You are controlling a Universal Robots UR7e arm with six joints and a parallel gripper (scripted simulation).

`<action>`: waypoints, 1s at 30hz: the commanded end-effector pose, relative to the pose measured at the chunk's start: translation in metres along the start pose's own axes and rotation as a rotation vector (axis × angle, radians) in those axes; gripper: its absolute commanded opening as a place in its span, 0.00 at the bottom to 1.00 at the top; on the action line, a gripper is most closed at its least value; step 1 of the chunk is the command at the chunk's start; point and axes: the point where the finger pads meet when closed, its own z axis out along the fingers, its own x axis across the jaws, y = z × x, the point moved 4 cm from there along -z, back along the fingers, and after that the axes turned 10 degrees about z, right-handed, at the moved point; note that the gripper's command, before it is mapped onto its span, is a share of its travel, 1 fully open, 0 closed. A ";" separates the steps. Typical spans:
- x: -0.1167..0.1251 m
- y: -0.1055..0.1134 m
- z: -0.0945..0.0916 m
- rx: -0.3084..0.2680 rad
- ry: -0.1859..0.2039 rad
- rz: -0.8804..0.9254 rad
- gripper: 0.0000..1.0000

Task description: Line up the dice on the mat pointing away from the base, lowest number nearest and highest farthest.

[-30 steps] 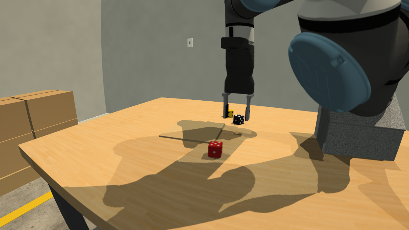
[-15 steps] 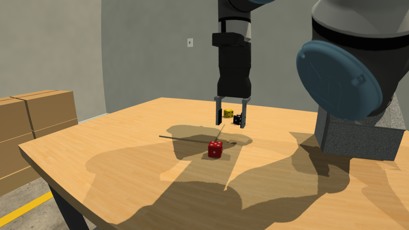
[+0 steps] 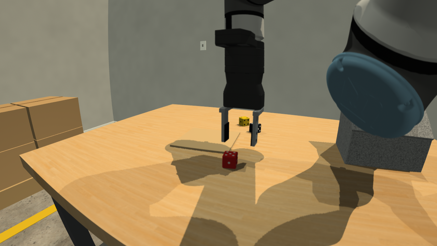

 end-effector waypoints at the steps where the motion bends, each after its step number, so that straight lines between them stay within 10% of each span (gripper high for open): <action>1: -0.004 -0.019 0.000 0.004 -0.001 0.005 1.00; 30: -0.007 -0.038 0.000 0.004 -0.001 0.005 1.00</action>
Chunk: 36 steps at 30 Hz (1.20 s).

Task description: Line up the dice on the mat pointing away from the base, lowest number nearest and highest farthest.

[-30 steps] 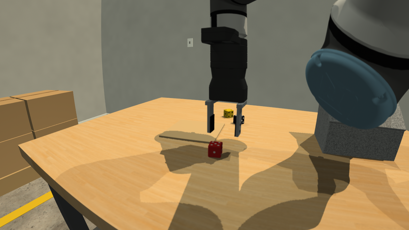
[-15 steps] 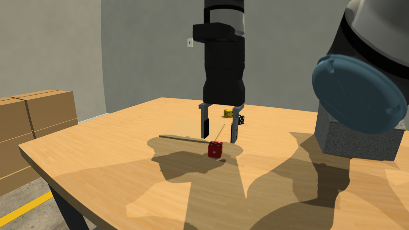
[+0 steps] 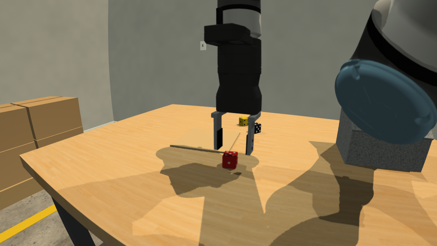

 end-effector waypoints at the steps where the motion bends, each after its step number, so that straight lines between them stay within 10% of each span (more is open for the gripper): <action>1: 0.001 -0.001 -0.001 -0.001 0.002 -0.003 1.00; 36: 0.002 0.000 -0.004 -0.003 0.005 -0.004 1.00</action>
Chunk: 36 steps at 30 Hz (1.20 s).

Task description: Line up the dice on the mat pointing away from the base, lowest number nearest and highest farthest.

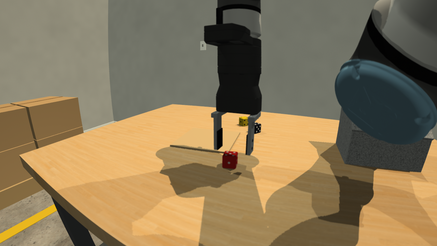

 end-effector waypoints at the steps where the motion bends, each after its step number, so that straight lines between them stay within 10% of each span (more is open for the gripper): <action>1: 0.002 0.000 -0.005 -0.003 0.006 -0.004 1.00; 36: 0.001 0.000 -0.108 -0.004 0.005 -0.003 1.00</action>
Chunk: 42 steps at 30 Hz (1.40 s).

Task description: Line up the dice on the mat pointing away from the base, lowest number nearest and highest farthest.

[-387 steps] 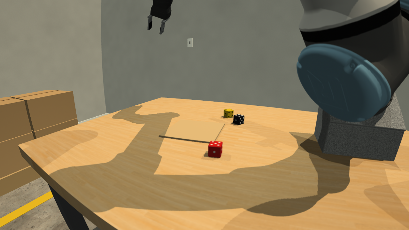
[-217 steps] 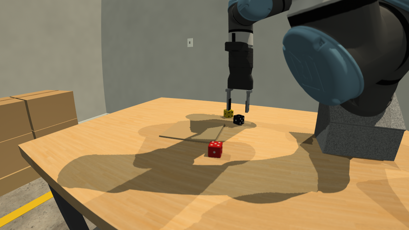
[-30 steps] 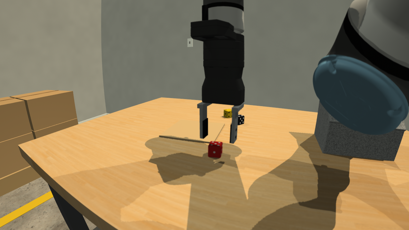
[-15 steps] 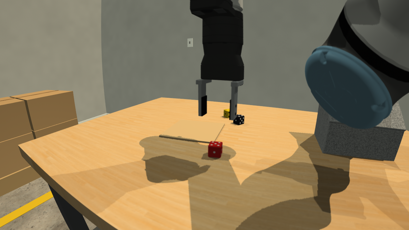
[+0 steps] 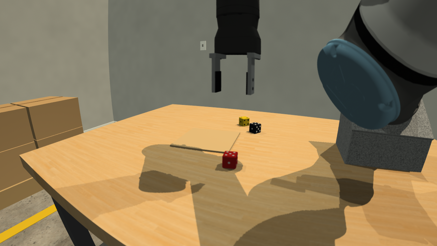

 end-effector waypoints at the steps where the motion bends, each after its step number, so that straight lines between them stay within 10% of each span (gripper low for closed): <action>1: -0.001 0.000 -0.008 0.001 -0.004 0.000 1.00; 23: 0.011 0.015 -0.012 0.002 -0.005 0.052 1.00; 42: 0.080 0.145 -0.022 -0.002 -0.004 0.418 1.00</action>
